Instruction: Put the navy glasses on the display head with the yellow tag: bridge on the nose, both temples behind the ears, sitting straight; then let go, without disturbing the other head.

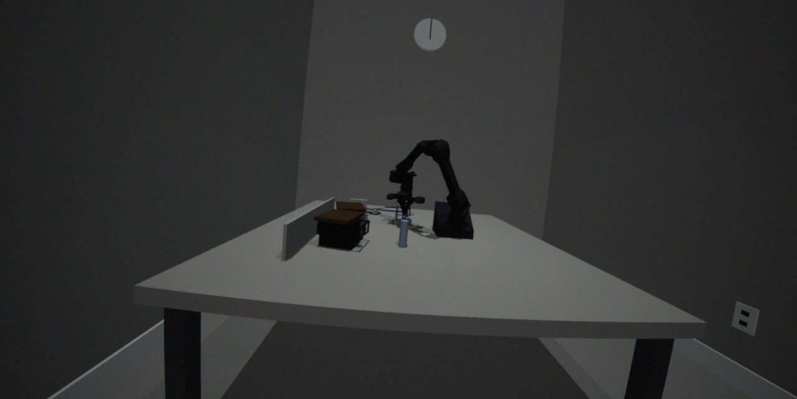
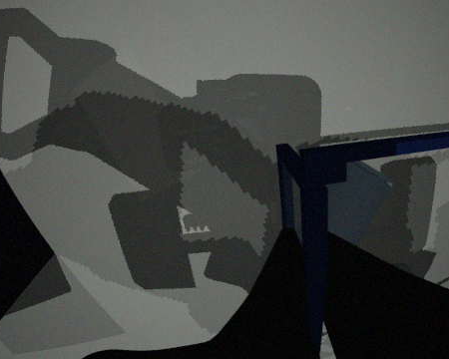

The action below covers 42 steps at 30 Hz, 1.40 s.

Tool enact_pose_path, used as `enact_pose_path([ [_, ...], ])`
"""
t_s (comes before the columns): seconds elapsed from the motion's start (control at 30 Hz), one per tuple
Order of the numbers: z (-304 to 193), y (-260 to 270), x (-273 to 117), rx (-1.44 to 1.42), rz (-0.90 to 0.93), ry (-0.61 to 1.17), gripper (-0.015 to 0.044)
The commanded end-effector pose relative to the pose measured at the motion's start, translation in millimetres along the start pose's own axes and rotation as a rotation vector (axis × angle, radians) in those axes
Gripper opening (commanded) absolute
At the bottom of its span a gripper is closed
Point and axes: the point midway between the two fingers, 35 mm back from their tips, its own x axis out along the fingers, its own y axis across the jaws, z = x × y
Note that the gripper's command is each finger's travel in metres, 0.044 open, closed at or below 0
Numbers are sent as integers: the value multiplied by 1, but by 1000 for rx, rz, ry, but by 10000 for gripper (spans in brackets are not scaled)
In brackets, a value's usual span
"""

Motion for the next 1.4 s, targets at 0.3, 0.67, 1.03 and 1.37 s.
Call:
enact_pose_path([
  [0.3, 11, 2, -2, -2, -10, -1, 0],
  [0.67, 18, 3, -2, -2, -10, -2, 0],
  [1.03, 15, 3, -2, -2, -10, -2, 0],
  [1.37, 14, 3, -2, -2, -10, -1, 0],
])
